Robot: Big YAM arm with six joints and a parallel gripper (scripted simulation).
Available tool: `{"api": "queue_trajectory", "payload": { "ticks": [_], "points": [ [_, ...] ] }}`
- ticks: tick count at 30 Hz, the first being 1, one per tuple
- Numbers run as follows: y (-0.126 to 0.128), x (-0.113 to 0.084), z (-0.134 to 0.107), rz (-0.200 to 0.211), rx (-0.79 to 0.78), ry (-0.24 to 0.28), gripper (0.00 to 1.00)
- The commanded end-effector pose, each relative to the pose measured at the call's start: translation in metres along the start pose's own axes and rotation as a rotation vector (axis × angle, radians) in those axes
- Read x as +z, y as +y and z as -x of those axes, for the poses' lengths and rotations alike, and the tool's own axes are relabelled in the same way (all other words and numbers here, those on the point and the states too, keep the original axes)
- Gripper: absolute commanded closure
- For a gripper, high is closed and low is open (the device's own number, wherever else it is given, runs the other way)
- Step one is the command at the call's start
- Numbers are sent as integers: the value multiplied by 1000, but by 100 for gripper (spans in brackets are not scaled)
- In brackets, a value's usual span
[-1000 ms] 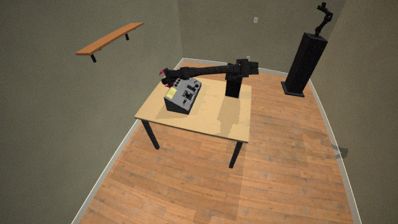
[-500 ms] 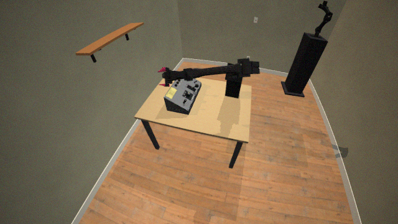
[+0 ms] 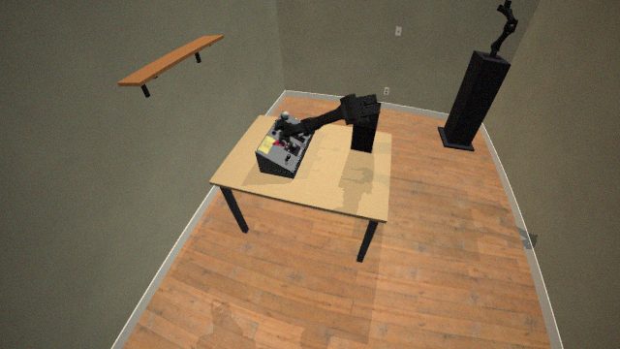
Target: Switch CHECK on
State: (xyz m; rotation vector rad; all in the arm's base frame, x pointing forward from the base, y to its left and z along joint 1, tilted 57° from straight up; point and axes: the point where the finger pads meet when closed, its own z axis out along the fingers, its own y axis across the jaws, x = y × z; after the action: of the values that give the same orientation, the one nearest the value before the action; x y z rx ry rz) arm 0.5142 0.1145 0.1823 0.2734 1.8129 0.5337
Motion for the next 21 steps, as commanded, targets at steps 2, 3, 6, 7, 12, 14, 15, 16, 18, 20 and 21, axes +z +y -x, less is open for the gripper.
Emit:
{"api": "queue_trajectory", "payload": {
  "ticks": [2, 3, 6, 7, 12, 14, 15, 16, 18, 20, 21],
  "points": [
    [1, -9, -55, 49, 215, 12, 0],
    [1, -9, -55, 49, 215, 12, 0],
    [-5, -25, -97, 55, 301, 60, 0],
    [-9, -34, -114, 55, 338, 82, 0],
    [-16, -60, -152, 52, 425, 136, 0],
    [-19, -72, -167, 48, 464, 160, 0],
    [-20, -77, -173, 47, 478, 169, 0],
    [-21, -81, -177, 46, 489, 176, 0],
    [-22, -86, -182, 44, 503, 185, 0],
    [-16, -78, -176, 62, 511, 171, 0],
    [-16, -78, -176, 63, 512, 171, 0]
  ]
}}
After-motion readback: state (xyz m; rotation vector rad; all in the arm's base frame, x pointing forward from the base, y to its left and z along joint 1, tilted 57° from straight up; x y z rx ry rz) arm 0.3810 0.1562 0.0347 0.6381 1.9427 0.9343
